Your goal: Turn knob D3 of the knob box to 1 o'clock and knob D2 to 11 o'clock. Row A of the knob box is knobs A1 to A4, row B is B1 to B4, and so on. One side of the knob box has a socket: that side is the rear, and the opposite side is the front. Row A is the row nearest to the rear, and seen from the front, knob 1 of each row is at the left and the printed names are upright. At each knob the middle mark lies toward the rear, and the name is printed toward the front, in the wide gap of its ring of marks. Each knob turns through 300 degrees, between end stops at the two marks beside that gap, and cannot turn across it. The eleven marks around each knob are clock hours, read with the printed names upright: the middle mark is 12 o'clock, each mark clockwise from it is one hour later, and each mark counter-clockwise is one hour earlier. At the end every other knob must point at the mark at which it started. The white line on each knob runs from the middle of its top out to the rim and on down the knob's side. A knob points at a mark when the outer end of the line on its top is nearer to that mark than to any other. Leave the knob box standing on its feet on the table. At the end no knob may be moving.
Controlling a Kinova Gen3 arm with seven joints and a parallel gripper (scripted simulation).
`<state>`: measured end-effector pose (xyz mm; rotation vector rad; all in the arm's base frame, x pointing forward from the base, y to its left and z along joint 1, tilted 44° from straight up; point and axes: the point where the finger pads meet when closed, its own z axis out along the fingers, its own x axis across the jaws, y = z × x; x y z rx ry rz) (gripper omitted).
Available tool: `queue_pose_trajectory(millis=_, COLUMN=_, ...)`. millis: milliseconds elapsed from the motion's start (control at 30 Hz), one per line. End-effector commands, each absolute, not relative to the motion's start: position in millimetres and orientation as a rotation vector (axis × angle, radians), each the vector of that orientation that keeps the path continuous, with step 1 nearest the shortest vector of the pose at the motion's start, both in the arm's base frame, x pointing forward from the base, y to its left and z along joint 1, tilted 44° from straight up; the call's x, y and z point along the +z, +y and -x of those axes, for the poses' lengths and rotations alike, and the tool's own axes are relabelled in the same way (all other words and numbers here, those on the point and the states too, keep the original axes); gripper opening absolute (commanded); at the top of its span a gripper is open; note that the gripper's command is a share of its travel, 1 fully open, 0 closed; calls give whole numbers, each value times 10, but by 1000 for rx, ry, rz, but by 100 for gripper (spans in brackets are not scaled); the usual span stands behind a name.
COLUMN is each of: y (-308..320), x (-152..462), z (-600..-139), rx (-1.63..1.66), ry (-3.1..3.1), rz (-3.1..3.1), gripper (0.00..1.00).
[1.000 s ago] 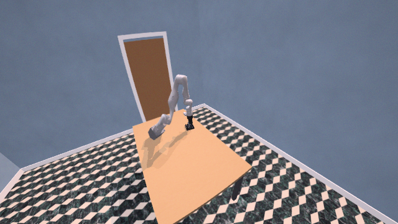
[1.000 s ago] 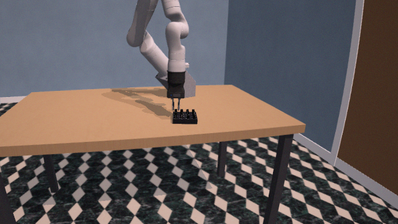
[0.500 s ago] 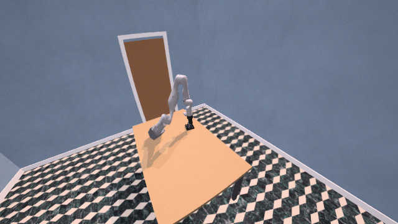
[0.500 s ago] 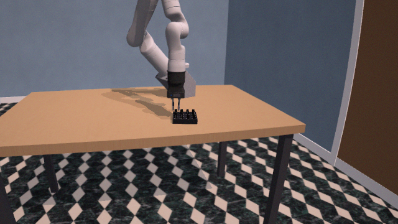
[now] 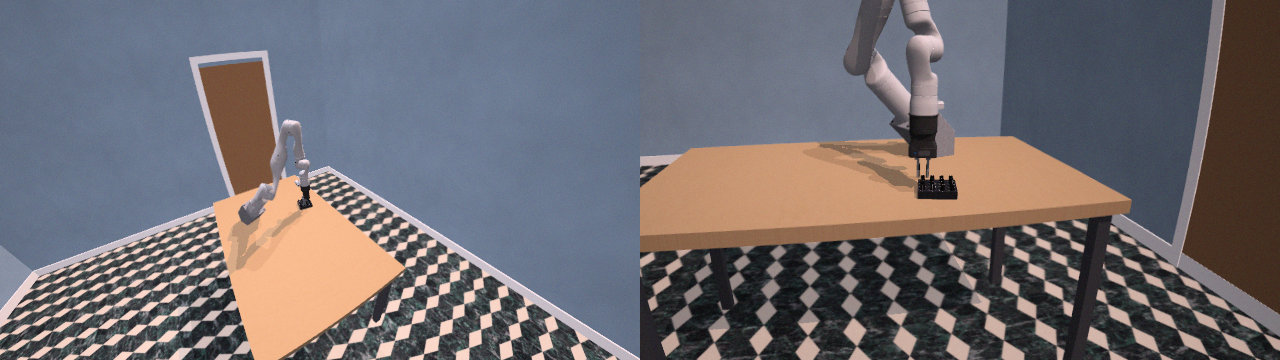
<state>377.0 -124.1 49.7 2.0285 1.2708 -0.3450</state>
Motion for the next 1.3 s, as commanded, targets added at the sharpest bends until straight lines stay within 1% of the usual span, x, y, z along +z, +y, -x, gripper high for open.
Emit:
queue_pose_trajectory(millis=0, y=-1236, x=498, z=-3773, rx=-343, ry=1272, rz=-2028, gripper=46)
queue_pose_trajectory(millis=1267, y=-1332, x=398, z=-3793, rx=-343, ry=1272, rz=-2028, gripper=46)
